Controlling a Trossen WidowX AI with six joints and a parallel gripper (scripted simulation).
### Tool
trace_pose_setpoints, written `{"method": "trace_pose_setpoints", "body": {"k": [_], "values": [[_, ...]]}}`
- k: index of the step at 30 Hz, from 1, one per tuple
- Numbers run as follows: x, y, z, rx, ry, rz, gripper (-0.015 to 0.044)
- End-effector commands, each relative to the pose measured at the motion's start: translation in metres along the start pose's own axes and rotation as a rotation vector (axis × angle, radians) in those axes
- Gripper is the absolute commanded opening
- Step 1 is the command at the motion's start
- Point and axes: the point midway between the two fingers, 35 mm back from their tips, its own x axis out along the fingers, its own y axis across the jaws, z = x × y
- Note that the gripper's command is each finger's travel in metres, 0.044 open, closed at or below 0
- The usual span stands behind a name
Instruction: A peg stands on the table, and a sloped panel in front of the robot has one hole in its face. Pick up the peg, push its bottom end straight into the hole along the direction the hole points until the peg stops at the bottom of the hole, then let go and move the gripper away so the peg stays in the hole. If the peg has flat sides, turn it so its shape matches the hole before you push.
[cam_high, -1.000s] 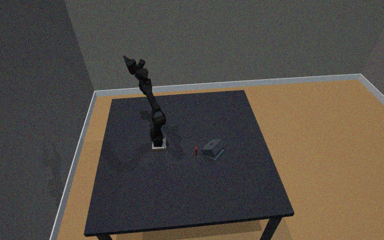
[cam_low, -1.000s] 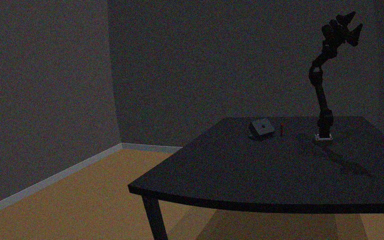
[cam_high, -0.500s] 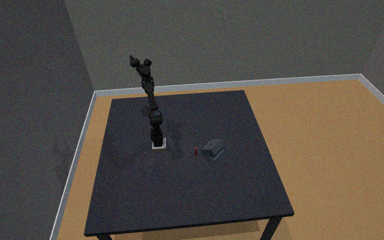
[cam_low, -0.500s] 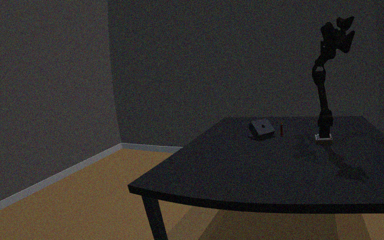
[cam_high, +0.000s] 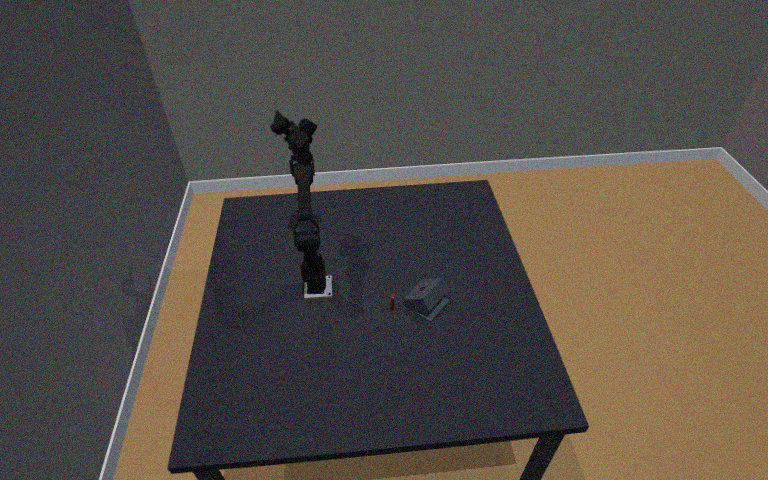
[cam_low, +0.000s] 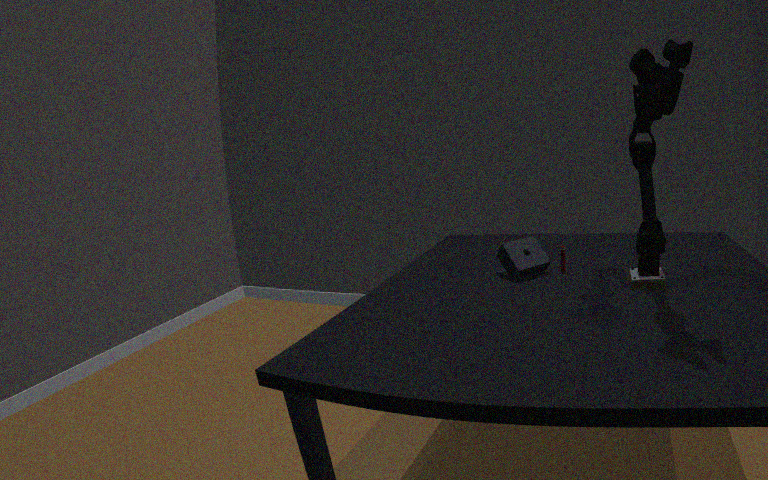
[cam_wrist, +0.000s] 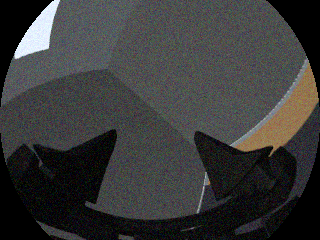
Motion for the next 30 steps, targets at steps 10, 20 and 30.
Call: {"method": "trace_pose_setpoints", "body": {"k": [10, 20, 30], "values": [[-0.005, -0.073, 0.031, -0.163, -0.059, -0.239, 0.044], [-0.023, -0.12, 0.06, -0.273, -0.102, -0.412, 0.044], [-0.051, -0.167, 0.087, -0.349, -0.127, -0.596, 0.044]]}}
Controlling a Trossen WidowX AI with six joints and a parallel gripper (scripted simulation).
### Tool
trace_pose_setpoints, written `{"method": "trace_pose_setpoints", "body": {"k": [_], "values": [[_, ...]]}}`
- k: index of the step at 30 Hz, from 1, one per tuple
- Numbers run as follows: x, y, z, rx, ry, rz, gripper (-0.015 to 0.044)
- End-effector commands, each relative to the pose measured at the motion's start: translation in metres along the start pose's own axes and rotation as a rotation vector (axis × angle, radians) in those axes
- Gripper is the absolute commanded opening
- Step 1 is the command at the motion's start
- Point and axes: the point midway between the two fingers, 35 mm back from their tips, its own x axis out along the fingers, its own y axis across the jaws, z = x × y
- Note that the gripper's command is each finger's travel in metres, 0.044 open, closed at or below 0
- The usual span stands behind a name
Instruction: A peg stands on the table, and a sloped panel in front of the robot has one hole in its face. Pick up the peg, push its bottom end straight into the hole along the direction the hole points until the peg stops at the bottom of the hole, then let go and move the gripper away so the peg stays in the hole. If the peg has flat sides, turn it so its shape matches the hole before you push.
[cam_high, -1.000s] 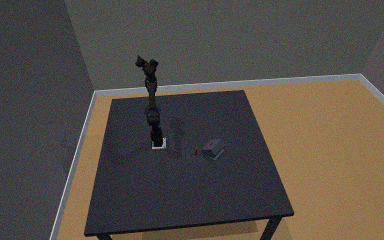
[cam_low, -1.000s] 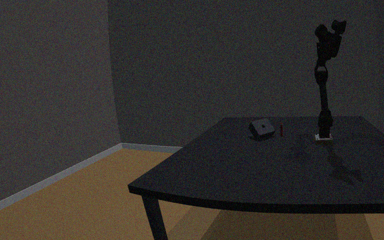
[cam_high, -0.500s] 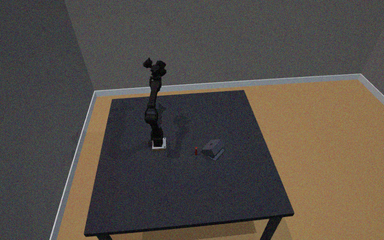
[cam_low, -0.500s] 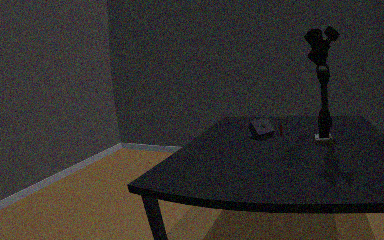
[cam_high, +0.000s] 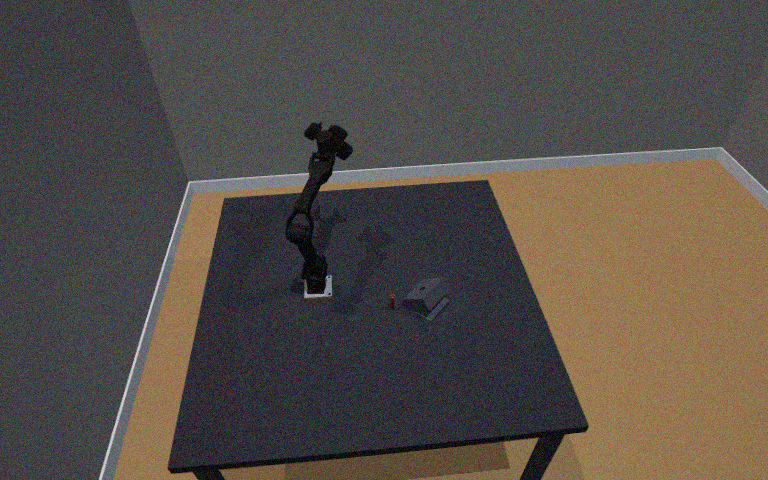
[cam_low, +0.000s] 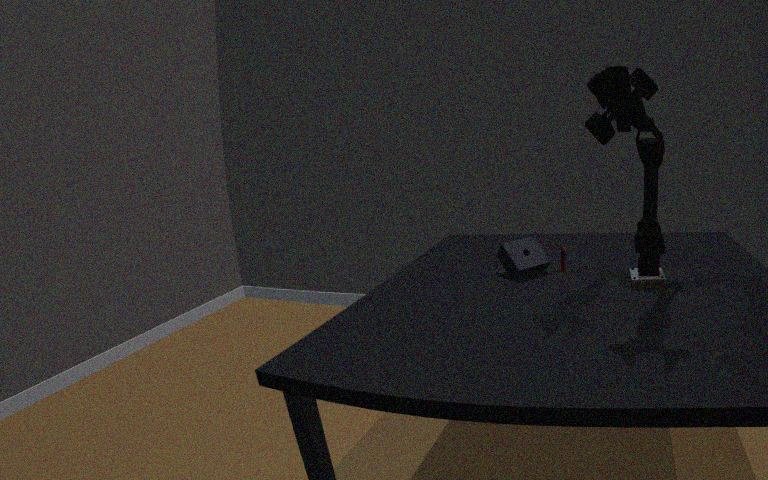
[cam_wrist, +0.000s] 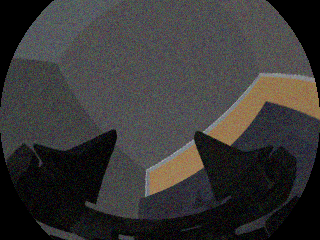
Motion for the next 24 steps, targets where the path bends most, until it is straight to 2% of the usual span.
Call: {"method": "trace_pose_setpoints", "body": {"k": [1, 24], "values": [[0.004, -0.03, 0.0, -0.031, 0.006, -0.086, 0.044], [-0.026, -0.162, 0.024, -0.238, 0.053, -0.486, 0.044]]}}
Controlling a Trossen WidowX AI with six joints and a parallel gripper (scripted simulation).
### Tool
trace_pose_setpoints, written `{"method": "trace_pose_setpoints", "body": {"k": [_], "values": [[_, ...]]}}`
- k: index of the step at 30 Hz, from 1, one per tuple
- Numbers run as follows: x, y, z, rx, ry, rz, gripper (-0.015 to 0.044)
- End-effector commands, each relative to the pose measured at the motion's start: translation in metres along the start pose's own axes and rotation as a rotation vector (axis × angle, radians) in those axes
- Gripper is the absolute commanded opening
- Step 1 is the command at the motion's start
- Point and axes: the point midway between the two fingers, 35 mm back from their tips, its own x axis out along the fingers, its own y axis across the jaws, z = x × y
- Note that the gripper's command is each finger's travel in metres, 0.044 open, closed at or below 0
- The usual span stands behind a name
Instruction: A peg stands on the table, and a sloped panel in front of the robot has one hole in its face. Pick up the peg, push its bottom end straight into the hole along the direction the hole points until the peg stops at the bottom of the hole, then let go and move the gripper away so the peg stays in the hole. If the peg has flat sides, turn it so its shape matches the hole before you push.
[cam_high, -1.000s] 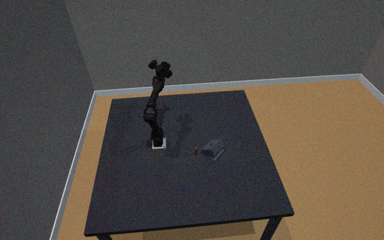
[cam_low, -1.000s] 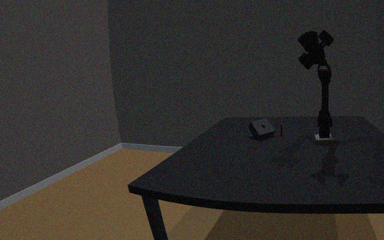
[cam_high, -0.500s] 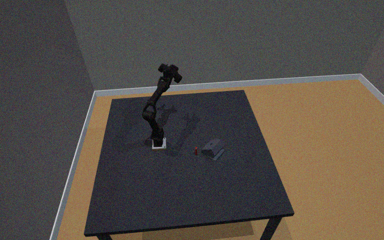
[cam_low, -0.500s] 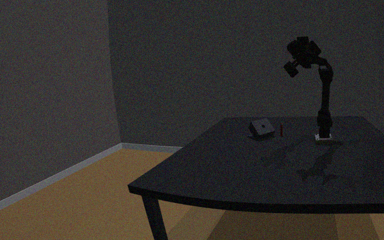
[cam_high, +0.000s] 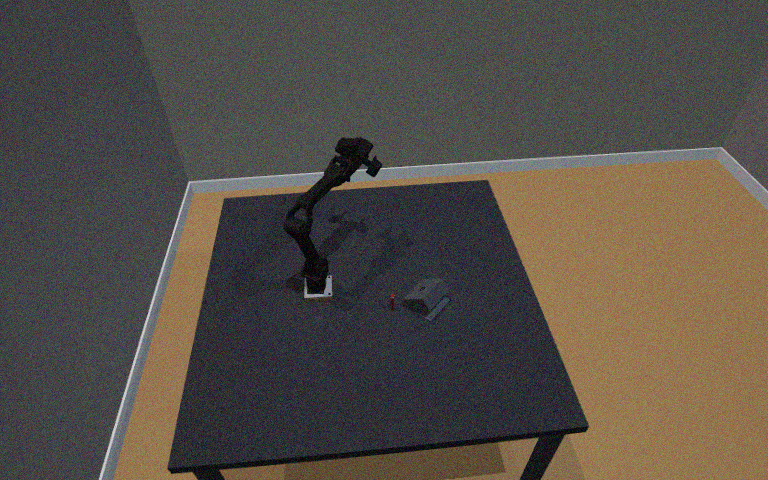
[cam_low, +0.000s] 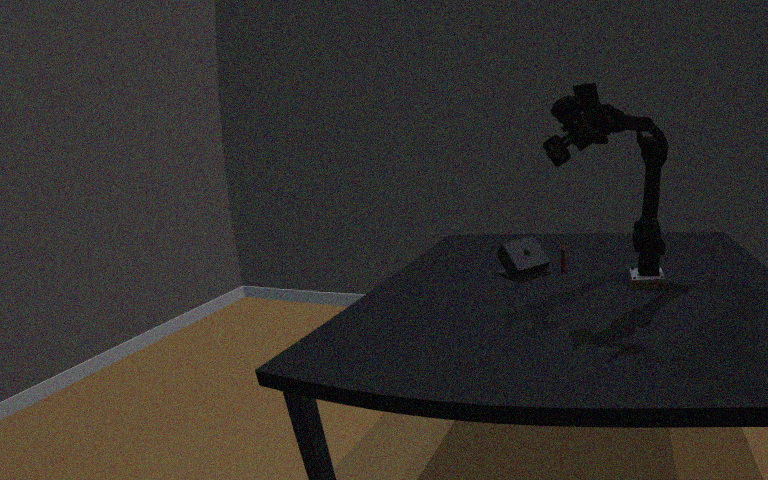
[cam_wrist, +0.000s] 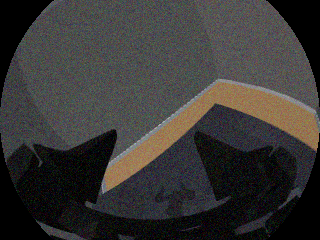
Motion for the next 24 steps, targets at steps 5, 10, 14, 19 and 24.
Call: {"method": "trace_pose_setpoints", "body": {"k": [5, 10, 14, 19, 24], "values": [[0.004, -0.051, -0.008, -0.064, 0.052, -0.14, 0.044], [0.002, -0.082, -0.011, -0.1, 0.084, -0.217, 0.044], [-0.003, -0.105, -0.014, -0.126, 0.111, -0.272, 0.044], [-0.009, -0.134, -0.019, -0.155, 0.151, -0.341, 0.044], [-0.018, -0.164, -0.026, -0.183, 0.206, -0.415, 0.044]]}}
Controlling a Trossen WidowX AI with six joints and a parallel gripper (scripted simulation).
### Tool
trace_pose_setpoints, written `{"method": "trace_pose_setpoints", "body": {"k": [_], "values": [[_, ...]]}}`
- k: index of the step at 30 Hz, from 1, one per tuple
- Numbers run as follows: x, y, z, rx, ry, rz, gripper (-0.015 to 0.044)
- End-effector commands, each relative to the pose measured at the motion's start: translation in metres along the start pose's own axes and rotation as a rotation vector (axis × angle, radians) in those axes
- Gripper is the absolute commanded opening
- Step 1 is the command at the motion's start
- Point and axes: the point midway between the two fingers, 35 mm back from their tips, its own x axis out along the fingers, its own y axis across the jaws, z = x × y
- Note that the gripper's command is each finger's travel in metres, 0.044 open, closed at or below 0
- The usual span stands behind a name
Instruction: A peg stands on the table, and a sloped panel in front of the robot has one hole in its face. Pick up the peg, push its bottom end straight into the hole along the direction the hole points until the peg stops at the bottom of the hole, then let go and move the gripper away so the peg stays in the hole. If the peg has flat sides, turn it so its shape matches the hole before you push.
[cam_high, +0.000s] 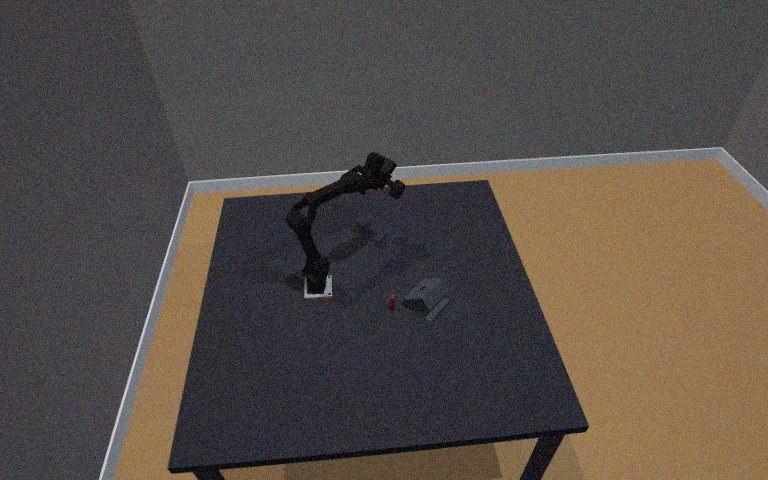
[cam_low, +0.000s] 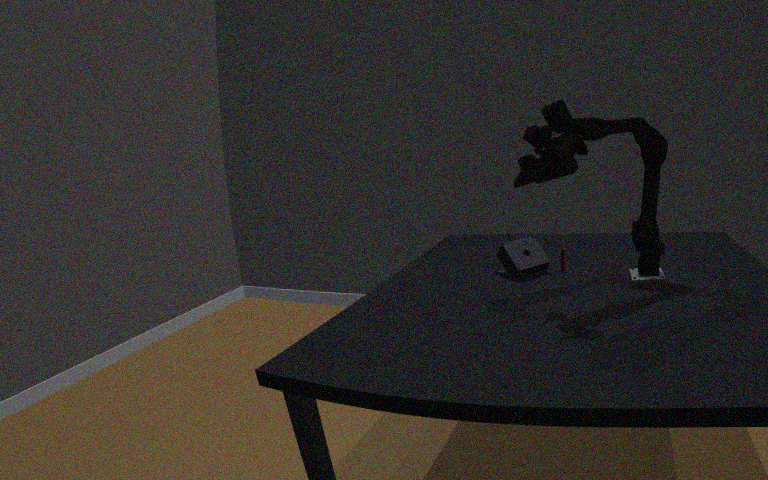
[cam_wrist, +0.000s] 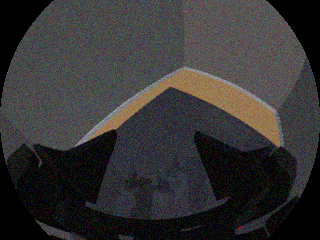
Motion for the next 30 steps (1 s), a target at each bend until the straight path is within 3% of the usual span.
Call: {"method": "trace_pose_setpoints", "body": {"k": [1, 30], "values": [[0.007, -0.025, -0.014, -0.024, 0.059, -0.06, 0.044], [-0.021, -0.175, -0.099, -0.136, 0.454, -0.331, 0.044]]}}
